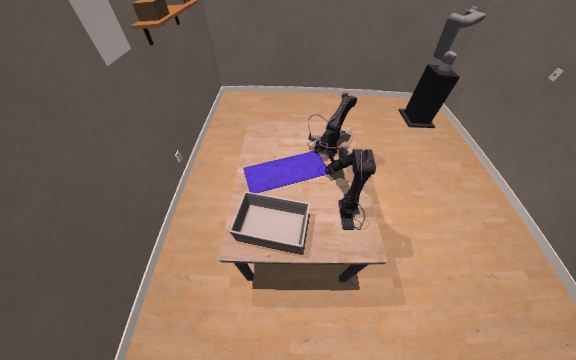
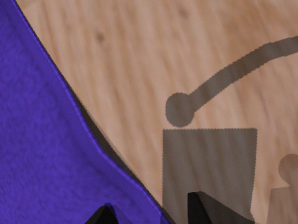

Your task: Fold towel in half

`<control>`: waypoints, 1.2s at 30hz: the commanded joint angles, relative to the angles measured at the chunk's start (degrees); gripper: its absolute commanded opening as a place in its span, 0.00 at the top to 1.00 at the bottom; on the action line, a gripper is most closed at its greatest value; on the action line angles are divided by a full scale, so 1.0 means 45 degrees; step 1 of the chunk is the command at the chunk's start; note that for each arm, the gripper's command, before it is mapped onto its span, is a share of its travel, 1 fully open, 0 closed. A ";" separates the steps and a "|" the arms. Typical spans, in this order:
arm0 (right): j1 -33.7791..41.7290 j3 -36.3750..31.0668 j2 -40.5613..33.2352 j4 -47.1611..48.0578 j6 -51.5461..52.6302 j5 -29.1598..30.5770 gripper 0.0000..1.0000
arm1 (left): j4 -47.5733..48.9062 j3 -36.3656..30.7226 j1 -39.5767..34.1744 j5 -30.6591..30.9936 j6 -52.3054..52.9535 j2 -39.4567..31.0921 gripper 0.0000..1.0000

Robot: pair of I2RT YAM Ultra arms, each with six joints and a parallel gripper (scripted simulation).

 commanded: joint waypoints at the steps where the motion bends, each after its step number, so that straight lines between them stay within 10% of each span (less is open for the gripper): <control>1: -0.0303 -0.0258 0.0296 0.0427 -0.0309 -0.0095 0.66 | 0.0701 -0.0439 -0.0044 -0.0188 0.0164 0.0055 0.66; 28: -0.0221 -0.0492 -0.0216 0.0767 -0.0346 0.0158 0.66 | 0.0782 -0.0430 -0.0085 -0.0159 -0.0009 0.0056 0.73; 36: 0.0056 -0.0175 0.0638 0.0693 0.0004 0.0408 0.85 | 0.0669 -0.0559 0.0314 0.0125 0.0362 -0.0206 0.89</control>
